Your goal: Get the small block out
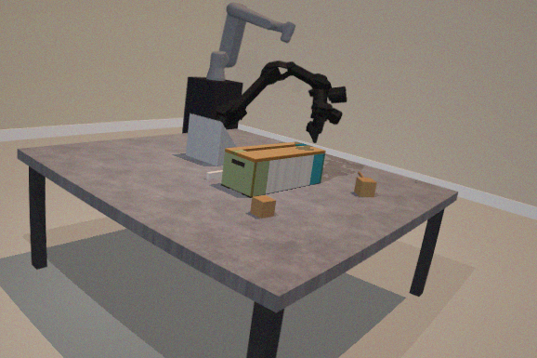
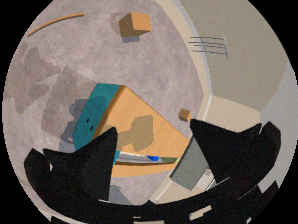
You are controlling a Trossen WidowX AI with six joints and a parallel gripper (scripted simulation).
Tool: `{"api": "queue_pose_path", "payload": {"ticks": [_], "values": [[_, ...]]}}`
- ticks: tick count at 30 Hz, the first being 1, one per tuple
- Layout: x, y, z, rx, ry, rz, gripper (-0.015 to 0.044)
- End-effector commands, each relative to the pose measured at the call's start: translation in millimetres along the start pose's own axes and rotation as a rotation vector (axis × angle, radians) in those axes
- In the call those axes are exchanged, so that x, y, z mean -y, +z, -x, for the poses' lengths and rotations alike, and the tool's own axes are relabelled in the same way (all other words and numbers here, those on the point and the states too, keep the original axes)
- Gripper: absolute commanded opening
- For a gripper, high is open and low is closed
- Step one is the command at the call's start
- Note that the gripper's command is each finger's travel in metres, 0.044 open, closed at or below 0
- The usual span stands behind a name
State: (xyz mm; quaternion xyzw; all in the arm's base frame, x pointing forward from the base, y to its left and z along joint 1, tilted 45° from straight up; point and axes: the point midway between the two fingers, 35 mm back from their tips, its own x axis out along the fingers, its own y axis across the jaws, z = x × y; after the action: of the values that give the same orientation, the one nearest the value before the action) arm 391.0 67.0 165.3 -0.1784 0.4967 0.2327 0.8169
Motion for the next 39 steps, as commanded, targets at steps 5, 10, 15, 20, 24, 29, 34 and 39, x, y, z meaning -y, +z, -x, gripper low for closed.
{"api": "queue_pose_path", "payload": {"ticks": [5,10,15,20,24,29,34,39], "values": [[48,-96,-50,-0.289,0.213,-0.693,0.04],[59,-171,-71,-0.542,0.411,-1.303,0.04],[62,-231,-78,-0.81,0.639,-1.93,0.04],[64,-254,-78,-0.951,0.767,-2.22,0.04],[64,-254,-78,-0.951,0.767,-2.22,0.04],[63,-254,-79,-0.951,0.767,-2.22,0.04],[60,-254,-85,-0.951,0.767,-2.22,0.04],[56,-253,-93,-0.95,0.767,-2.22,0.04]]}}
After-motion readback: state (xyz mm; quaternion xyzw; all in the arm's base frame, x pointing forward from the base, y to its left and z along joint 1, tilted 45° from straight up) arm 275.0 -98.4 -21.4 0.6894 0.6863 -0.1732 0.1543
